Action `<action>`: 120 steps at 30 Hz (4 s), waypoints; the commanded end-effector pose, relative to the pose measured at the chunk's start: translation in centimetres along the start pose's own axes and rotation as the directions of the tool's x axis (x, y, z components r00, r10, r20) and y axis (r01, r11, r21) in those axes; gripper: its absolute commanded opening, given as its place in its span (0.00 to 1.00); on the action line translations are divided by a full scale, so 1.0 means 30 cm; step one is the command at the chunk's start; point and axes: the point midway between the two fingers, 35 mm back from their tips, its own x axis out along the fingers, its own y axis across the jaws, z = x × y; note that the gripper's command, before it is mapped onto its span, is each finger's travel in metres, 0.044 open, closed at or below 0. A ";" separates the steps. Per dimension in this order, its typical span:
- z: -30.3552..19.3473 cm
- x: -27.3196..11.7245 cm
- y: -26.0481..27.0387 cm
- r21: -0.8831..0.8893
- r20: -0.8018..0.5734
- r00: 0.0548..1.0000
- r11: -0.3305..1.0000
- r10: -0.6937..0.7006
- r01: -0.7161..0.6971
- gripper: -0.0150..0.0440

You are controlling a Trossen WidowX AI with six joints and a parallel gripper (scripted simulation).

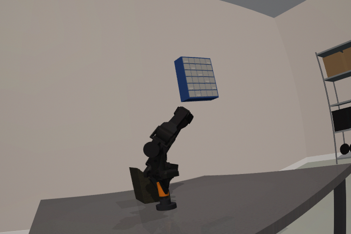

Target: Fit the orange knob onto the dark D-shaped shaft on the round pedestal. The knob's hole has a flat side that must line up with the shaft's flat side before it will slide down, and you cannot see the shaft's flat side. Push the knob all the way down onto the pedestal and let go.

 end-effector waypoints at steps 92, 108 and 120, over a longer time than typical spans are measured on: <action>0.000 0.000 -0.002 -0.594 0.001 1.000 0.805 -0.002 0.003 0.25; 0.001 -0.010 -0.002 -0.594 0.001 1.000 0.805 -0.002 0.003 0.25; 0.001 -0.008 -0.002 -0.220 0.001 1.000 0.976 -0.002 0.002 0.25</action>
